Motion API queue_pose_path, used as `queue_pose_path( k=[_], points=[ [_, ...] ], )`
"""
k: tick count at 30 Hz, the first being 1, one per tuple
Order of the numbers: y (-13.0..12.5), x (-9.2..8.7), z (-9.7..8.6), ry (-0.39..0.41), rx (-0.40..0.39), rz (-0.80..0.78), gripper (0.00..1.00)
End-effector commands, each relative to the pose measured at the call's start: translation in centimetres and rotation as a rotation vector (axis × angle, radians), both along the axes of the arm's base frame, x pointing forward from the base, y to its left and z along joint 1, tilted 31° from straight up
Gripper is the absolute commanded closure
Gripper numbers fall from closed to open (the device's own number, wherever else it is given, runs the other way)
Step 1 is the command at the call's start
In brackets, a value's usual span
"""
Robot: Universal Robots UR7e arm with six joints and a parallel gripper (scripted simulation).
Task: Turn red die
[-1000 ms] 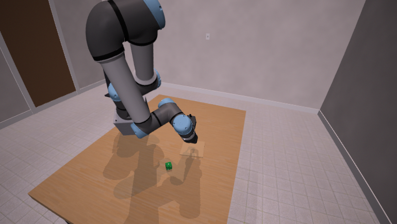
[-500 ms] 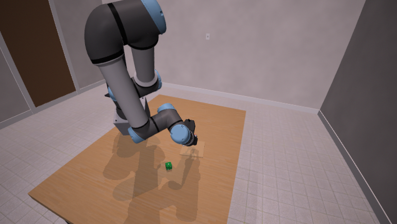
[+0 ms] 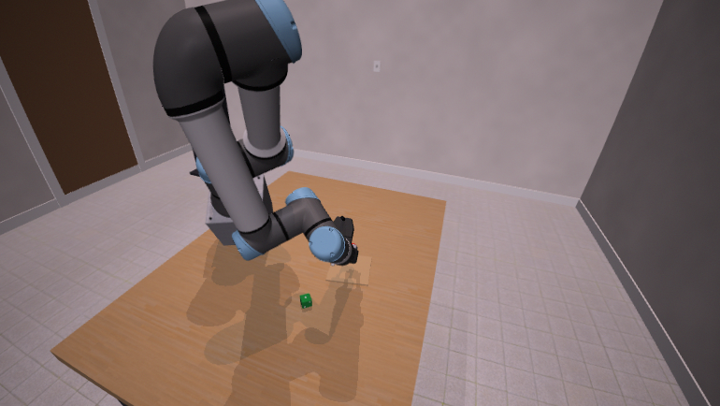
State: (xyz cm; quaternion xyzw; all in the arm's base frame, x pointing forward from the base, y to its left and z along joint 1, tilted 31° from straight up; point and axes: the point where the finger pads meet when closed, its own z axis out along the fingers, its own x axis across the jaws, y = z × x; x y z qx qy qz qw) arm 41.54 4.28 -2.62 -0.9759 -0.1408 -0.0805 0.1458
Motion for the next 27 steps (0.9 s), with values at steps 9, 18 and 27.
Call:
queue_pose_path(
  k=[9,18,27],
  points=[
    [-0.3,0.2,-0.6,-0.001,0.0,0.0,0.43],
    [-0.9,0.6,-1.7,-0.001,0.0,0.0,0.43],
    [-1.4,1.0,-2.8,-0.001,0.0,0.0,0.43]
  ],
)
